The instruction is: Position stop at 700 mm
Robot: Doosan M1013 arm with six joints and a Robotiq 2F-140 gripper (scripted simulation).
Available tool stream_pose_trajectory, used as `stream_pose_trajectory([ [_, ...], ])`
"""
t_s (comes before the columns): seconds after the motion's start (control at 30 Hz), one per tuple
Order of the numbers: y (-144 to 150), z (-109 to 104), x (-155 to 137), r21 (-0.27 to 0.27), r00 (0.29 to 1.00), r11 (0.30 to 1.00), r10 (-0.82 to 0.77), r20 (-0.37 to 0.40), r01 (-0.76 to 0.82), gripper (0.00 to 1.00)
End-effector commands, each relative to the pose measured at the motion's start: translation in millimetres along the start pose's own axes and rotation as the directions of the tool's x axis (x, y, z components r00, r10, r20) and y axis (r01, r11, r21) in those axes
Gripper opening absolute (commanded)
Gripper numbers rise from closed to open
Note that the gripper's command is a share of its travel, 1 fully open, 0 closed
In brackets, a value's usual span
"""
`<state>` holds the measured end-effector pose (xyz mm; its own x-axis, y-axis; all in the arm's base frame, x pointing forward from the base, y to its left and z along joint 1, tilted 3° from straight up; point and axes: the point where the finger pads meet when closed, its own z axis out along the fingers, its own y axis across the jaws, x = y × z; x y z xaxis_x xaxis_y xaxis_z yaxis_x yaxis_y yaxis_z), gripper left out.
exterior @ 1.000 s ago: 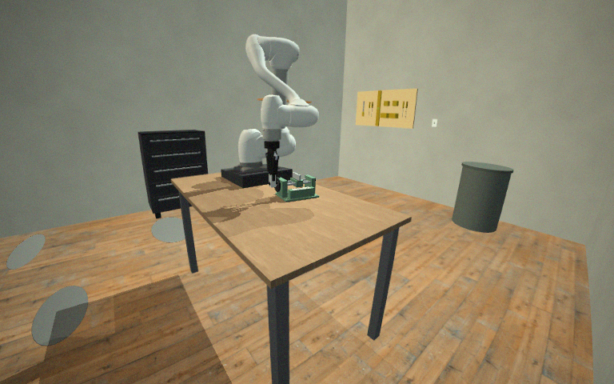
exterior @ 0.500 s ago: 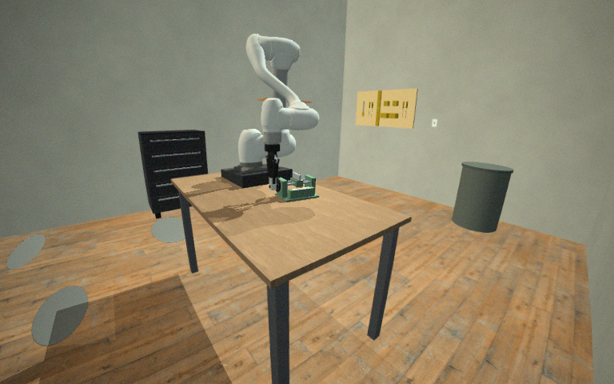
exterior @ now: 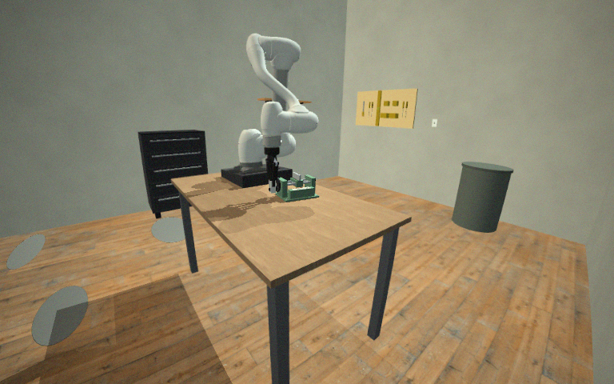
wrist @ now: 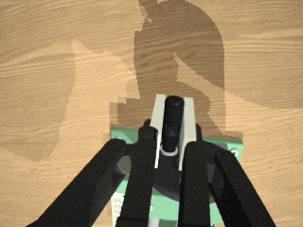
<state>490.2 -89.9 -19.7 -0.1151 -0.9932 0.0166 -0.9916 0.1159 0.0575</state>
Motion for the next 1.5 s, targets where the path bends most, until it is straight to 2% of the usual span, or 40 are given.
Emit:
stream_pose_trajectory([
  [0.0, 2, 2, 0, -0.001, 1.000, 1.000, 0.000, 0.000, 0.000, 0.04],
  [1.47, 24, 11, 0, -0.001, 1.000, 1.000, 0.000, 0.000, 0.000, 0.04],
])
